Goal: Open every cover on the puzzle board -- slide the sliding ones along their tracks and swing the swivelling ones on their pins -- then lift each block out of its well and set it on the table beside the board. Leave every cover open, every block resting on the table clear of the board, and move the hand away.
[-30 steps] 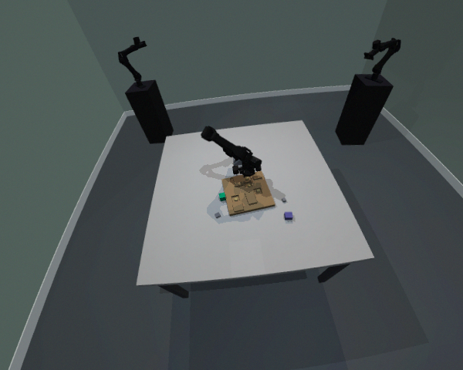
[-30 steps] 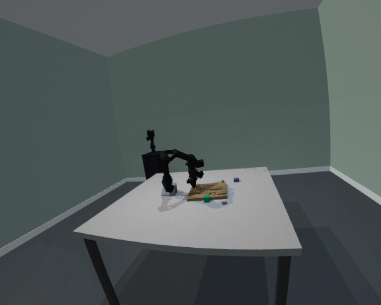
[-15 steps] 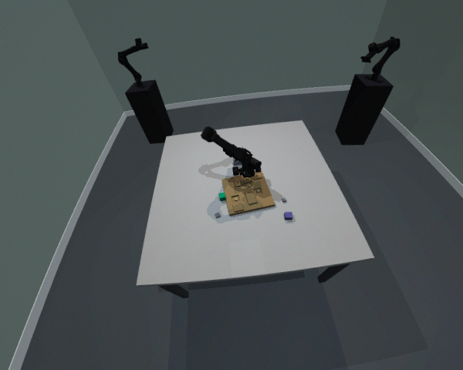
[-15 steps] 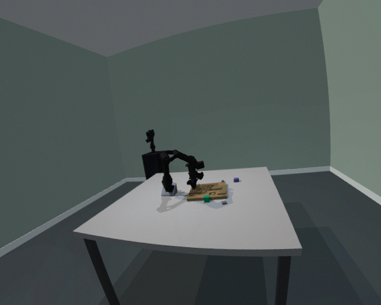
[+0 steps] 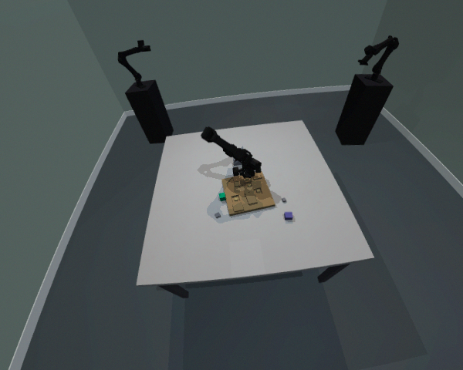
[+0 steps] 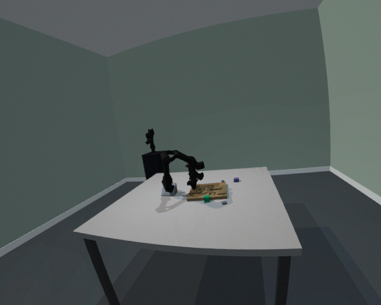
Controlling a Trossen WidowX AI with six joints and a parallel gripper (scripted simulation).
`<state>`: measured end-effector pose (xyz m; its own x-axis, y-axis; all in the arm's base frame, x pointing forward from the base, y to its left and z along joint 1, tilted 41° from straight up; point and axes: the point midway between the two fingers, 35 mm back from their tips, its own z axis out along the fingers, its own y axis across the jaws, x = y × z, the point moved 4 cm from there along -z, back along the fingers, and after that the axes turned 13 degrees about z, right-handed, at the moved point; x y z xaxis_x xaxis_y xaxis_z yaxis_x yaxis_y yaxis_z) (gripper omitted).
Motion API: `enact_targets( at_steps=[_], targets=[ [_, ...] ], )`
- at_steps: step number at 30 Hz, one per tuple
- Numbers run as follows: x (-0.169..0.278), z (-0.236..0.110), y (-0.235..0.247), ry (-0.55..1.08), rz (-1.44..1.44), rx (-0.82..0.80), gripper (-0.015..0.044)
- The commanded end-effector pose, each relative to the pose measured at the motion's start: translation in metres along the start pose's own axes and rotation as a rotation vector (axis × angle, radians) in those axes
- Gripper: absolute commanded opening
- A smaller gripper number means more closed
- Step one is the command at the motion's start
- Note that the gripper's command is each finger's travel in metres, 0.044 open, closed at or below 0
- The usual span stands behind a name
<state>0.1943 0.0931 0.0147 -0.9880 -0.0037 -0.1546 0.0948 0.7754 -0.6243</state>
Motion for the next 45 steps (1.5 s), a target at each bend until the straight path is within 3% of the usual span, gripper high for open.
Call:
enact_targets(
  at_steps=[1, 13, 23, 45],
  targets=[
    [0.002, 0.007, -0.001, 0.005, -0.01, 0.01, 0.0144],
    [0.002, 0.01, -0.001, 0.004, -0.01, 0.01, 0.0144],
    [0.0, 0.007, -0.001, 0.002, 0.0, 0.002, 0.008],
    [0.0, -0.015, 0.0, 0.004, -0.005, 0.004, 0.008]
  ],
)
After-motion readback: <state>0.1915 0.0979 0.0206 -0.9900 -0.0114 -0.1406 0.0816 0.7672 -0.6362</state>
